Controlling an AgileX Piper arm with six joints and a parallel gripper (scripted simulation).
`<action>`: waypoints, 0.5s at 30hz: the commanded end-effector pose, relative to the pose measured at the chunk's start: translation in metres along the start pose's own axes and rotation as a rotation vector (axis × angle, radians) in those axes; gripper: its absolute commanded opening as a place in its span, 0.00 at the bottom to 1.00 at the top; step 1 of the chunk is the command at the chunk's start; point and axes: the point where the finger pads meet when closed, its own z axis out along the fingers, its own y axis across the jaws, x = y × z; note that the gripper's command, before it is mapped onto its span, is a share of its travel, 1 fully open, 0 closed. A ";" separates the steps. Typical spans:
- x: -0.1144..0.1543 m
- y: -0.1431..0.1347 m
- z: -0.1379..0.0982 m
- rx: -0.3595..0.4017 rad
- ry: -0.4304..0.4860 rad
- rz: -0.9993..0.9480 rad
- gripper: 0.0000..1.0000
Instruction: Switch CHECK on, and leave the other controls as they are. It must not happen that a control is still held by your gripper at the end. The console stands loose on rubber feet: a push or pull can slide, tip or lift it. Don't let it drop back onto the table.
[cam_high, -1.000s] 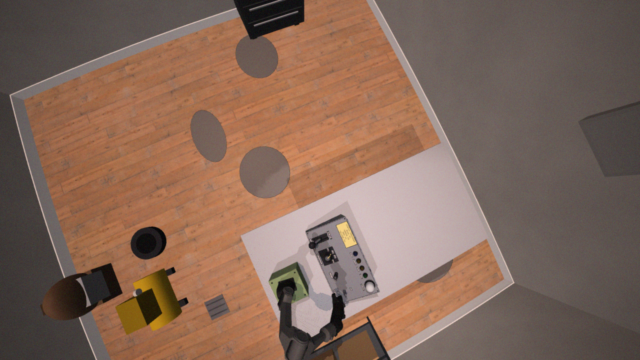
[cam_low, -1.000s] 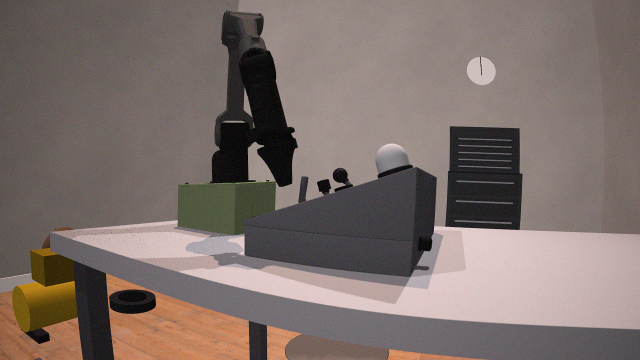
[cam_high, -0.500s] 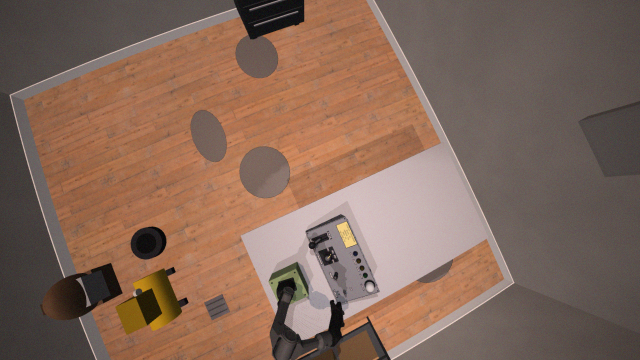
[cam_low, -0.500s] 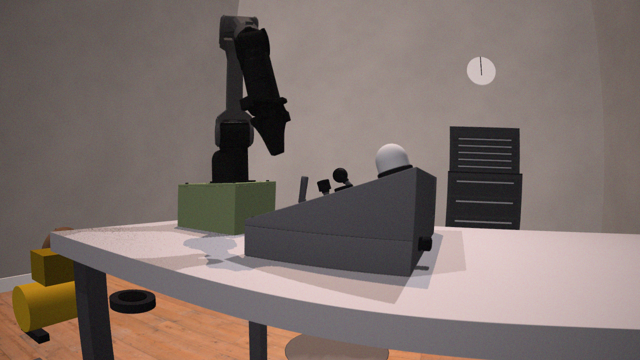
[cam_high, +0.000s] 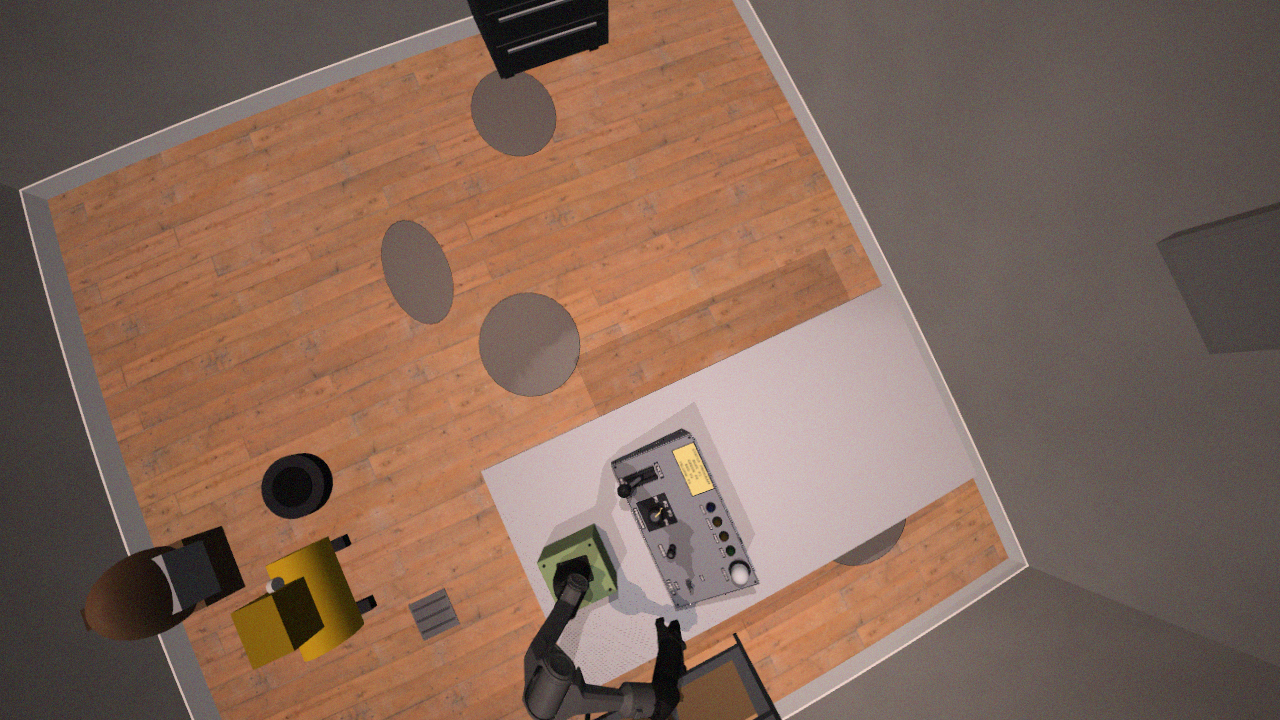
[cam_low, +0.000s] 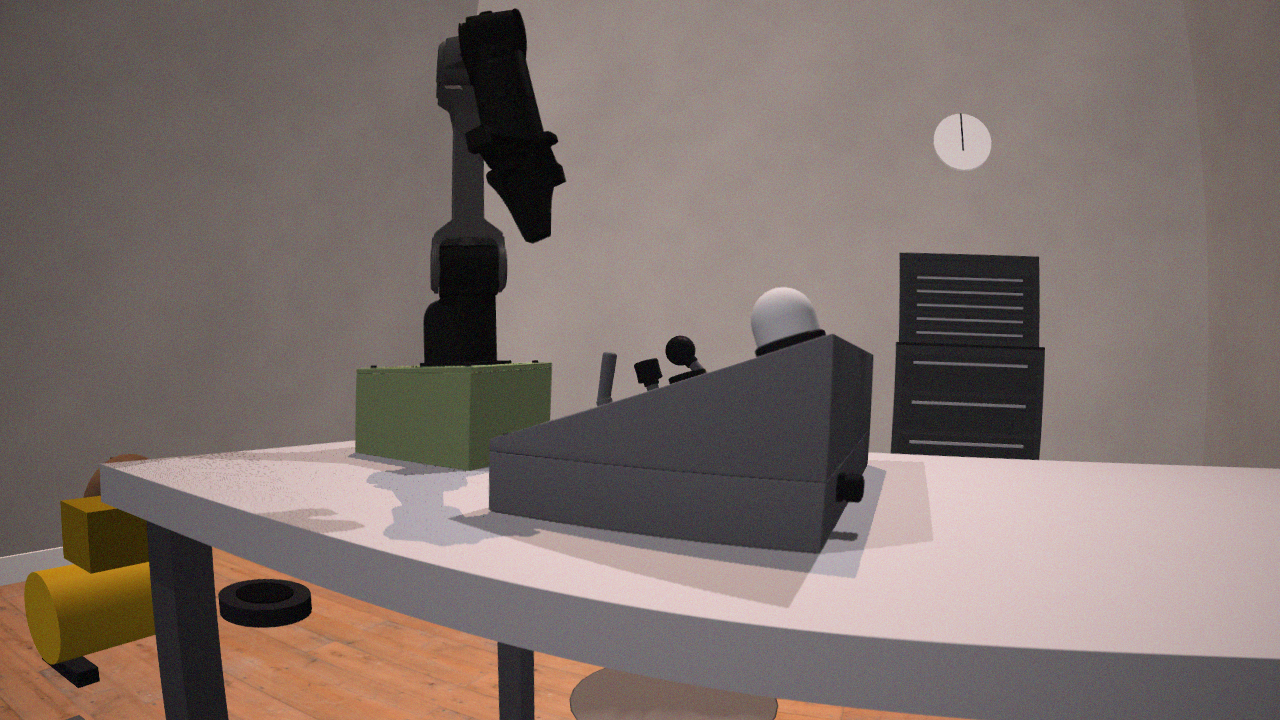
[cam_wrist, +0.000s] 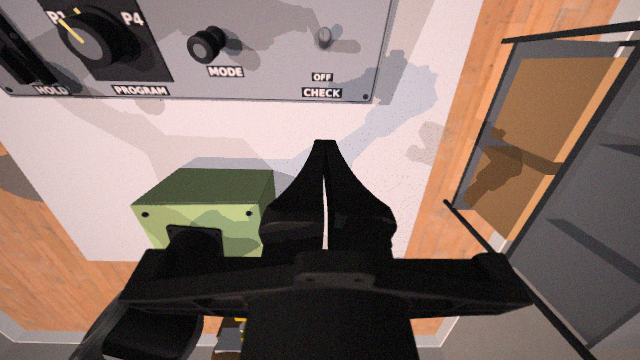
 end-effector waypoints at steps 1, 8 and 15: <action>0.000 0.000 -0.001 0.002 -0.001 0.000 0.00; 0.000 0.000 -0.001 0.002 -0.001 0.000 1.00; 0.000 0.000 -0.001 0.002 -0.001 0.000 1.00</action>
